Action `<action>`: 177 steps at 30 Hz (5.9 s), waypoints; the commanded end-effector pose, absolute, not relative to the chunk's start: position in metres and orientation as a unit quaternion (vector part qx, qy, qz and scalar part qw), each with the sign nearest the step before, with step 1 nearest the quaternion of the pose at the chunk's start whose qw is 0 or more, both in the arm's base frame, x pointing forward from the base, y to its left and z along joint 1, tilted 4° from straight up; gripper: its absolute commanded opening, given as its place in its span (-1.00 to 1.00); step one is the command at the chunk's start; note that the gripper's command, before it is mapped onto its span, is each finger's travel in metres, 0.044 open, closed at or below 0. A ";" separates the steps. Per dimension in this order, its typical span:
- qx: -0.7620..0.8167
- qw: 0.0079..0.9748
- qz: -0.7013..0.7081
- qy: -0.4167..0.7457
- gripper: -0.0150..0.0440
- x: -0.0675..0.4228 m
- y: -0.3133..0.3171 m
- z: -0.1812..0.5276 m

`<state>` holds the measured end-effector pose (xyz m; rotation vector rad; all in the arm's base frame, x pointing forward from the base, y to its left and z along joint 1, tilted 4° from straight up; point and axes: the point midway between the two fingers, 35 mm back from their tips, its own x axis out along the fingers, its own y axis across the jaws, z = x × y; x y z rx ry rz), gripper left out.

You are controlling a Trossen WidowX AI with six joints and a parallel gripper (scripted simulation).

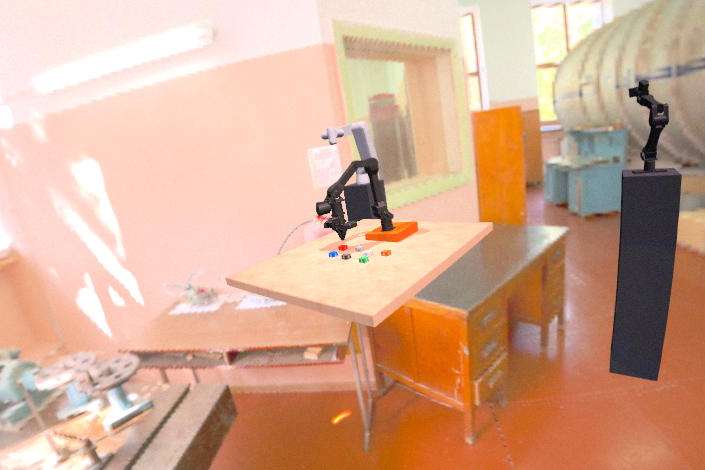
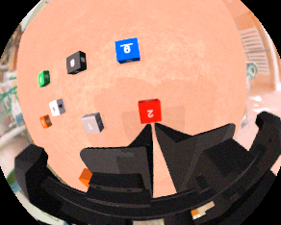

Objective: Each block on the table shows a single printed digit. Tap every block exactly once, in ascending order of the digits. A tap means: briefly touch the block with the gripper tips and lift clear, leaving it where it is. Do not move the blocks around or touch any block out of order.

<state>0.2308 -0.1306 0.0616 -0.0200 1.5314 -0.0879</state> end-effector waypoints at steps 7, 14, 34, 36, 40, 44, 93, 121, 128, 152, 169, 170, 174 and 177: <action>-0.011 0.726 -0.042 0.687 -0.42 0.229 -0.126 0.140; -0.022 0.733 -0.037 0.678 -0.42 0.256 -0.105 0.141; -0.005 0.729 -0.036 0.684 -0.42 0.354 0.088 0.134; -0.005 0.729 -0.036 0.684 -0.42 0.354 0.088 0.134; -0.005 0.729 -0.036 0.684 -0.42 0.358 0.087 0.110; -0.005 0.729 -0.036 0.684 -0.42 0.359 0.083 0.056; -0.005 0.729 -0.036 0.684 -0.42 0.354 0.088 0.134; -0.005 0.727 -0.036 0.686 -0.42 0.283 0.068 0.048; -0.005 0.727 -0.036 0.686 -0.42 0.284 0.067 0.040; -0.005 0.727 -0.036 0.686 -0.42 0.283 0.068 0.048; -0.004 0.726 -0.035 0.687 -0.42 0.270 0.116 0.126; -0.003 0.726 -0.034 0.687 -0.42 0.265 0.128 0.125; -0.003 0.726 -0.034 0.687 -0.42 0.253 0.158 0.123; -0.003 0.726 -0.034 0.687 -0.42 0.254 0.158 0.120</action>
